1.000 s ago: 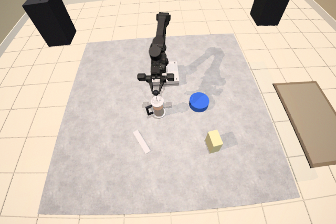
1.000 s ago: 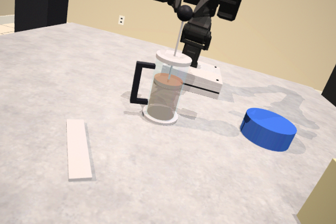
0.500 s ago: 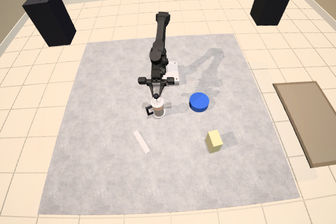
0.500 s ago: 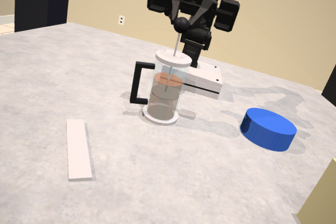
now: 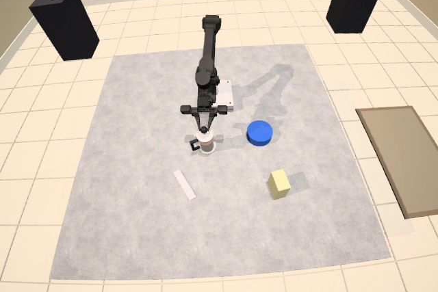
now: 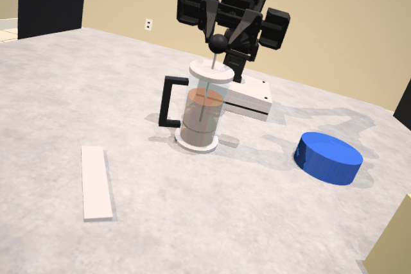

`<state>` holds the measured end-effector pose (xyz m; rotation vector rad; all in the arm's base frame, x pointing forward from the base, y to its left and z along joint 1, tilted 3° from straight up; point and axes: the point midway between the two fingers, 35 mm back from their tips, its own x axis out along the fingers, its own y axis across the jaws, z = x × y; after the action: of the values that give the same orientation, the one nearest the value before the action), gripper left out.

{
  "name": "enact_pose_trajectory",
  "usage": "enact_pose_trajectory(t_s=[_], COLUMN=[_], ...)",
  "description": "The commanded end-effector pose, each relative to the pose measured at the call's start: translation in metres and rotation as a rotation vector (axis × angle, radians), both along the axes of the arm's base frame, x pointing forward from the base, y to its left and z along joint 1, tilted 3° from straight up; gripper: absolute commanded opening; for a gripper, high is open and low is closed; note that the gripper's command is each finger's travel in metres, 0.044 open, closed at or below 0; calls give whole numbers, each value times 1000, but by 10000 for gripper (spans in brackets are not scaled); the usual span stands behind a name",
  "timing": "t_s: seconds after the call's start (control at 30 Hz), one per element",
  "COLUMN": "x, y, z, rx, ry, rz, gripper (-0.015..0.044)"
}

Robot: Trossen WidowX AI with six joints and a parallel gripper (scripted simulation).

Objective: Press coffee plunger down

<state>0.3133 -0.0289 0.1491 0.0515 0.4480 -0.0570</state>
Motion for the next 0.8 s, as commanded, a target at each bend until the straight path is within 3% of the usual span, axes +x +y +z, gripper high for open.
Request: enact_pose_trajectory(t_s=[0.0,0.77], x=[-1,5], y=[1,0], z=[-15,-12], rx=[14,14], ry=[47,47], rz=[-3,-3], gripper=[121,121])
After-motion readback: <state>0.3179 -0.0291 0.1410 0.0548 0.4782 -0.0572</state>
